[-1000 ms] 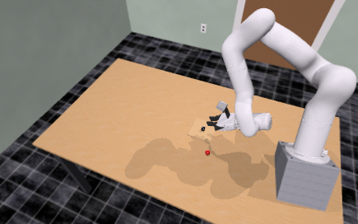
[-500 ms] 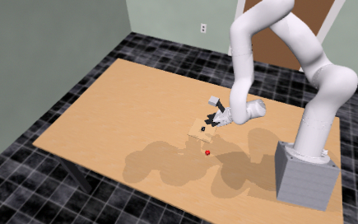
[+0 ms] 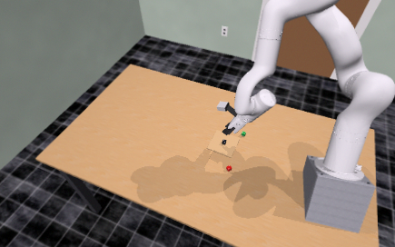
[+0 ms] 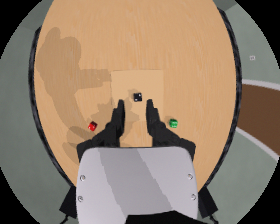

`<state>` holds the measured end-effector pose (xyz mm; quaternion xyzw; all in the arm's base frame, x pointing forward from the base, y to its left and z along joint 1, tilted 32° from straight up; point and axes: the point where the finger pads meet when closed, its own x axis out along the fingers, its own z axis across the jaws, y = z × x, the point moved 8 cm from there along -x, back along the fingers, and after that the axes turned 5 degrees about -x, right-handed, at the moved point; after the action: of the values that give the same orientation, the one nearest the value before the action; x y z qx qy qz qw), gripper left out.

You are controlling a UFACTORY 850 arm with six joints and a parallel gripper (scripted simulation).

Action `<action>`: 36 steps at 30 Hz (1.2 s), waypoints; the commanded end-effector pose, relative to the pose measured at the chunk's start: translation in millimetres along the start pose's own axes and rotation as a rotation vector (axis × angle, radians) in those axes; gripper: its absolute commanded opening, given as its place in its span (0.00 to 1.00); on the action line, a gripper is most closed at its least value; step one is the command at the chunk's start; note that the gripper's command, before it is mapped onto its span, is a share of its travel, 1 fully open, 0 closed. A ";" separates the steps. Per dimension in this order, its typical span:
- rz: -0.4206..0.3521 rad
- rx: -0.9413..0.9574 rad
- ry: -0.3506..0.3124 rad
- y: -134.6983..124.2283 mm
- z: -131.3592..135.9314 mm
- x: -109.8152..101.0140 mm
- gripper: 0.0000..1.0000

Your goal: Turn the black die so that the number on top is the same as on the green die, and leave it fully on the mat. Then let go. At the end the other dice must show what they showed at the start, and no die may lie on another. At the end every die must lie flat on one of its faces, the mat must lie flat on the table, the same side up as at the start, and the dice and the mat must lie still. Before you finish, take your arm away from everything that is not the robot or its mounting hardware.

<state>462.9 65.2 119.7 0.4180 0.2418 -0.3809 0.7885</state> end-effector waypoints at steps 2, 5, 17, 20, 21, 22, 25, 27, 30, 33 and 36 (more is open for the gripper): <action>-0.192 -0.014 -0.016 23.0 3.1 4.2 0.36; -0.240 -0.011 -0.007 30.4 2.9 4.5 0.36; -0.434 -0.009 0.004 57.6 5.5 9.5 0.36; -0.474 -0.008 0.012 62.2 5.3 10.4 0.36; -0.483 -0.008 0.015 63.2 5.1 10.6 0.36; -0.489 -0.007 0.017 64.0 5.0 10.7 0.36; -0.494 -0.007 0.018 64.6 4.8 10.8 0.36; -0.499 -0.007 0.020 65.1 4.7 10.9 0.36; -0.499 -0.007 0.020 65.2 4.7 10.9 1.00; -0.499 -0.007 0.020 65.2 4.7 10.9 1.00; -0.499 -0.007 0.020 65.2 4.7 10.9 1.00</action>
<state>520.9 80.0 144.8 0.3469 0.3462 -0.5580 0.6696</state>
